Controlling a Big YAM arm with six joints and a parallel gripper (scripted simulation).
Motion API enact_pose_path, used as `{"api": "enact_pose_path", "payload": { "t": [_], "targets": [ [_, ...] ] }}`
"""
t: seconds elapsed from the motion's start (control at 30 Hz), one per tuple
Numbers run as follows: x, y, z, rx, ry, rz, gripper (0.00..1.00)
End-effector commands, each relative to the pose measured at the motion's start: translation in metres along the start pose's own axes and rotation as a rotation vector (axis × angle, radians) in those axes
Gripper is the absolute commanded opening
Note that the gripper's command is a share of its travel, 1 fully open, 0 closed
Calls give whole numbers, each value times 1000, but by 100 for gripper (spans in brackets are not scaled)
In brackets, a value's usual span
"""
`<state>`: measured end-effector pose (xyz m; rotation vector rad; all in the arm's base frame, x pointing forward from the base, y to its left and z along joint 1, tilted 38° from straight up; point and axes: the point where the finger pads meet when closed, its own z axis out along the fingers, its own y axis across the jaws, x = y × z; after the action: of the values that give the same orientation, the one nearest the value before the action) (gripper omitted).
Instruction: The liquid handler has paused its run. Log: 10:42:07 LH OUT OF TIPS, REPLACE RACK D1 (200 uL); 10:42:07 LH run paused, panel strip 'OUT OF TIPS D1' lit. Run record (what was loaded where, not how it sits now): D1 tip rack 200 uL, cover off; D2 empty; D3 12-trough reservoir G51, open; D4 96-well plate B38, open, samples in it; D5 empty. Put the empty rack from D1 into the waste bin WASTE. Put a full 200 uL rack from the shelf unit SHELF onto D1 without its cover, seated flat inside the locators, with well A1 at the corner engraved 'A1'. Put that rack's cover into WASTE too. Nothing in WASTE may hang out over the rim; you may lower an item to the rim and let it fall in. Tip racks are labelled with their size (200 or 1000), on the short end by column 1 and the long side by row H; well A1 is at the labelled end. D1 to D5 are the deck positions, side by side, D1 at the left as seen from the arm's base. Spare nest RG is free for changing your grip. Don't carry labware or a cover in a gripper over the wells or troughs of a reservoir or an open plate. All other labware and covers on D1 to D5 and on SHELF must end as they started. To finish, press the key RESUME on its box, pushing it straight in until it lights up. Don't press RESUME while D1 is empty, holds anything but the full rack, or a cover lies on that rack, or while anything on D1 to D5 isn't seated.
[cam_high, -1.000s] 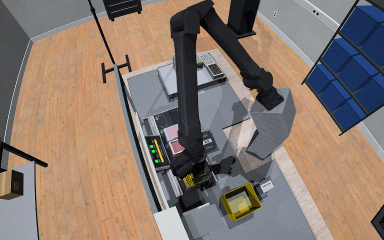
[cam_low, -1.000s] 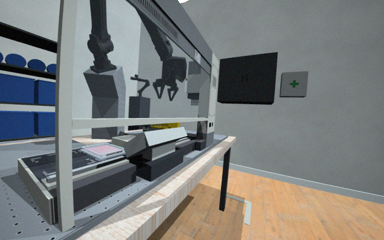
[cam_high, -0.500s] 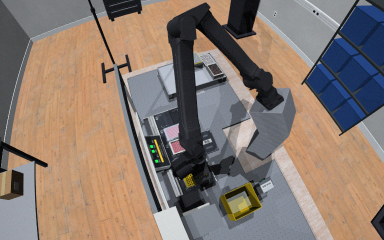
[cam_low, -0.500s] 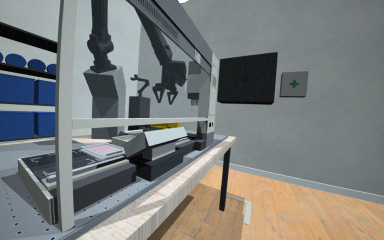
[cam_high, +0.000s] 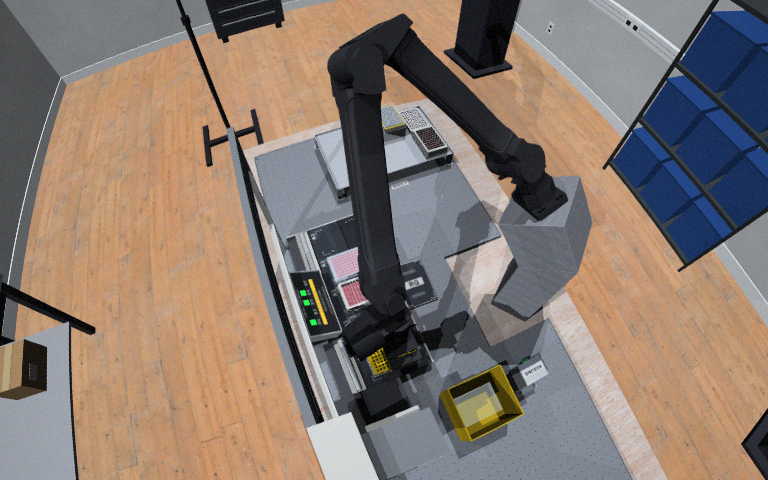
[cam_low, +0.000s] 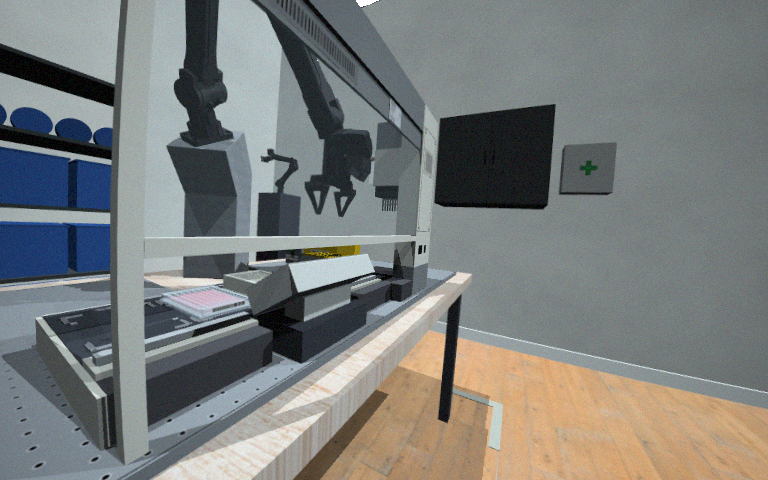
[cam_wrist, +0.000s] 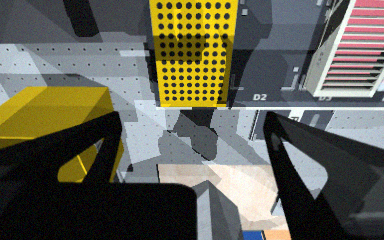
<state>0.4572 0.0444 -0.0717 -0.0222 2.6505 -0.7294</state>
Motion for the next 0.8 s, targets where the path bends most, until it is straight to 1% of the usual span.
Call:
{"api": "enact_pose_path", "payload": {
  "t": [0.0,0.2,0.27,0.3,0.4,0.57,0.77],
  "targets": [
    [-10,-2,10,0,-15,7,100],
    [-11,-2,20,0,-16,8,100],
    [-11,-2,20,0,-16,8,100],
    [-7,-3,22,1,-10,3,100],
    [-12,-2,27,0,-17,8,100],
    [-8,-3,36,1,-12,5,100],
    [-10,-2,46,0,-15,7,100]
  ]
}}
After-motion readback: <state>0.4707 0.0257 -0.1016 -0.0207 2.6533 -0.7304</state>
